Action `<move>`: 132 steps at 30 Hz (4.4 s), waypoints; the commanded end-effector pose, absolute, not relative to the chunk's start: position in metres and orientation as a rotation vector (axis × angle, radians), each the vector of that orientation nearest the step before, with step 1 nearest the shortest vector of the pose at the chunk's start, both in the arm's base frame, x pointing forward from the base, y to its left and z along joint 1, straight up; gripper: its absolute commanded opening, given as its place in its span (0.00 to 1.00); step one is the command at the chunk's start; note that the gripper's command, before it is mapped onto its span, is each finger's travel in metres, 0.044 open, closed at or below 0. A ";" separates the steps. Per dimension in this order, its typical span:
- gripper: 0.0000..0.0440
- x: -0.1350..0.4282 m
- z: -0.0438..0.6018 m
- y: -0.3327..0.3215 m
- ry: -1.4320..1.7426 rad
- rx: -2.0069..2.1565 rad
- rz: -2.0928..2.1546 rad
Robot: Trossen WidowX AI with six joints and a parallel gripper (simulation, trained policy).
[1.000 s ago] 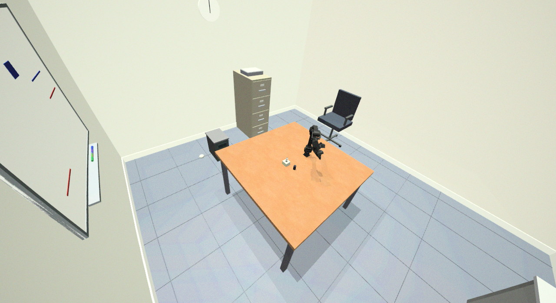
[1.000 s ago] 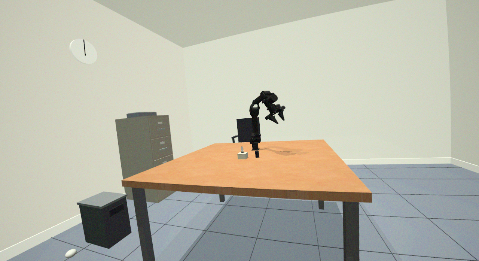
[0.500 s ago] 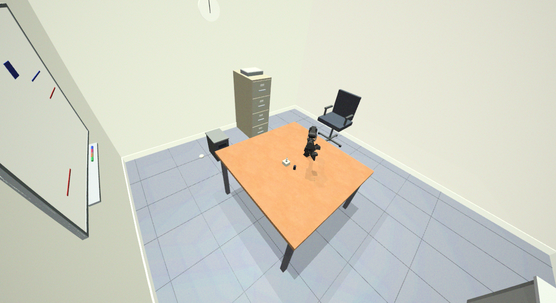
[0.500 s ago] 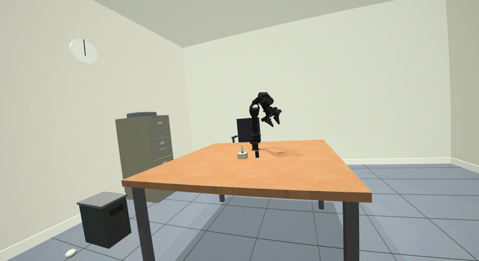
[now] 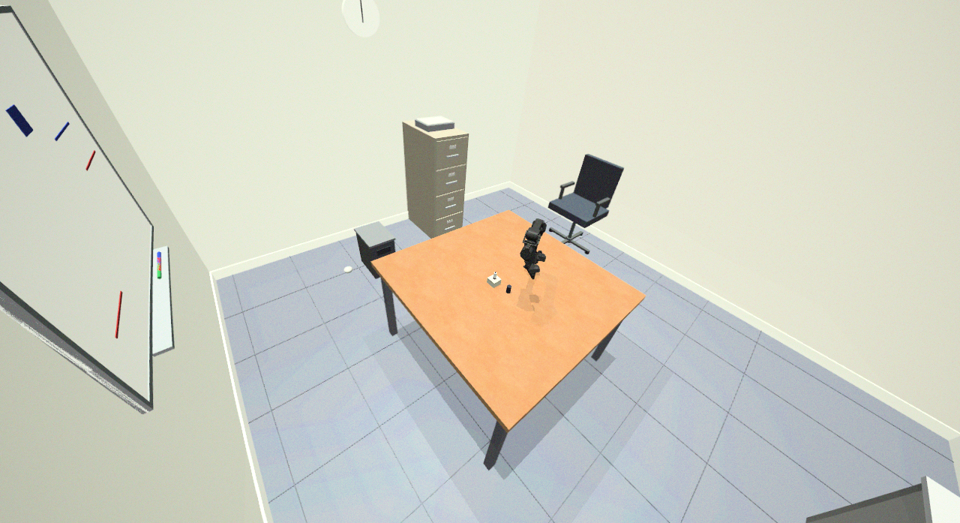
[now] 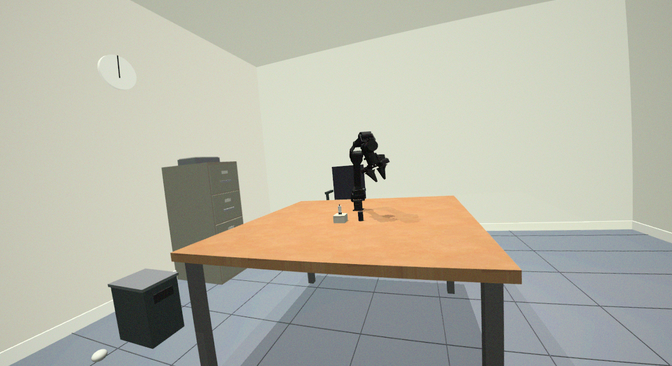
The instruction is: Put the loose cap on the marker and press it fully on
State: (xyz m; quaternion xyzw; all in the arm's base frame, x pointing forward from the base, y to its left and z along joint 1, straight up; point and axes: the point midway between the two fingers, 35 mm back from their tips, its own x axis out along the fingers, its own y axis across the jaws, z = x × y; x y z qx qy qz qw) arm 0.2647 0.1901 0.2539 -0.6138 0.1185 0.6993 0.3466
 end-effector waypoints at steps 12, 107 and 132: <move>0.74 0.289 0.233 0.158 0.431 -1.634 1.802; 0.22 0.297 0.066 0.085 0.638 -1.792 2.092; 0.23 0.323 0.143 0.056 0.585 -1.872 1.860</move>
